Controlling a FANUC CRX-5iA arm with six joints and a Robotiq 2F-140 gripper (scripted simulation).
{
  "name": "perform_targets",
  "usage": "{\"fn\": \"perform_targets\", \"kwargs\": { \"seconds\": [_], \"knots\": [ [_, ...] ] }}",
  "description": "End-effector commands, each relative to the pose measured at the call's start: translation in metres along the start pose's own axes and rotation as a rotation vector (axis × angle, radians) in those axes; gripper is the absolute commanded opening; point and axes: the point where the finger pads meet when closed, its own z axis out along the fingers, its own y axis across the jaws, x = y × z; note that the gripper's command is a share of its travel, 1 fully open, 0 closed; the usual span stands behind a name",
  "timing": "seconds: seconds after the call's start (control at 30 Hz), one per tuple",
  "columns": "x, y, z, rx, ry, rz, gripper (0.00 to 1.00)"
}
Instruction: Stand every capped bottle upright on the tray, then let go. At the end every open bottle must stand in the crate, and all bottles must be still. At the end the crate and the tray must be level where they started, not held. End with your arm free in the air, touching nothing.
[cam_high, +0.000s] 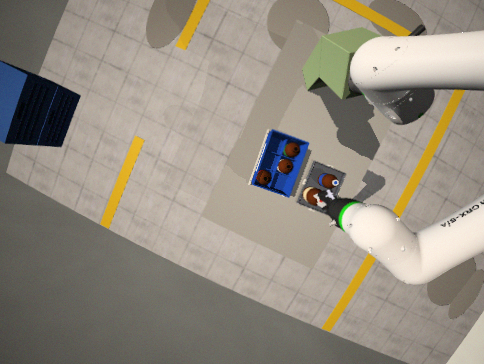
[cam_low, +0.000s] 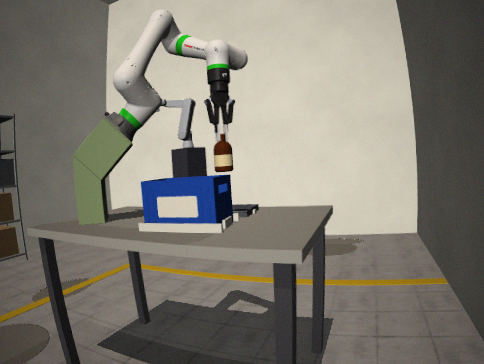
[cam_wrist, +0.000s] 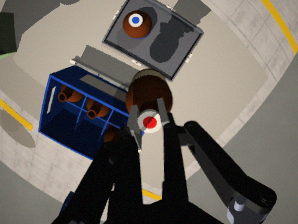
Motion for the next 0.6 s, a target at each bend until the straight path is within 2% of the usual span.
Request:
{"fn": "perform_targets", "kwargs": {
  "seconds": [0.0, 0.57],
  "knots": [
    [0.004, 0.004, 0.000, 0.001, -0.001, 0.000, 0.00],
    [0.022, 0.027, 0.000, 0.001, -0.001, 0.000, 0.00]
  ]
}}
